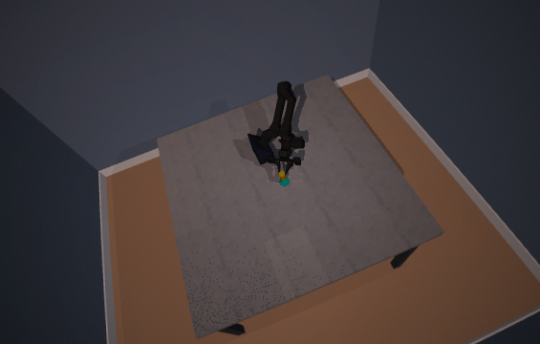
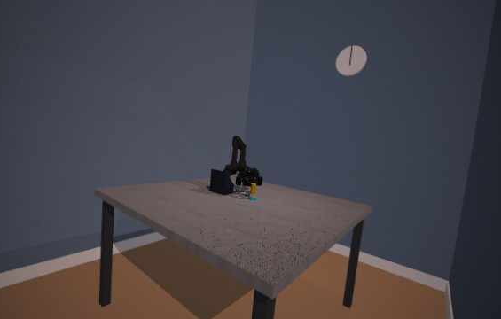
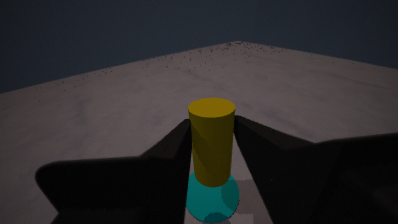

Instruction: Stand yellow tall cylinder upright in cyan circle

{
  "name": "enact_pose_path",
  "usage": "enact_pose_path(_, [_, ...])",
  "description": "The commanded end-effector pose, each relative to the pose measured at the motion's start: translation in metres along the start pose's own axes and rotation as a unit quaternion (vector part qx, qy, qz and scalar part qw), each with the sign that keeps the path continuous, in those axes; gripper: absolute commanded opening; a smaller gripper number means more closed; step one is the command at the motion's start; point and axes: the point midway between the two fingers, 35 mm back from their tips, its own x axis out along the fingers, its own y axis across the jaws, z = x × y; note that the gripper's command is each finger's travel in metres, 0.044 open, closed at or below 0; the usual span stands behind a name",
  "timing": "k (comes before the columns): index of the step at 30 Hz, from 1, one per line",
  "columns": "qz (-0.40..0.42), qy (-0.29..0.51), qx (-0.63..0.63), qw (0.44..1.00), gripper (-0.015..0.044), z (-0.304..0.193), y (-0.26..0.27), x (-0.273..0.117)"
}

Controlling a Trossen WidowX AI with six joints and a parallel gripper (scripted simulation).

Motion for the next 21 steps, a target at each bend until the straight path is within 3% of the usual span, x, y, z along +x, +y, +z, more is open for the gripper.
enact_pose_path(1, [0.002,-0.009,0.004,1.0,0.0105,-0.004,0.0,-0.001])
enact_pose_path(21, [0.013,-0.02,0.001,1.0,0.0105,-0.025,0.0,-0.001])
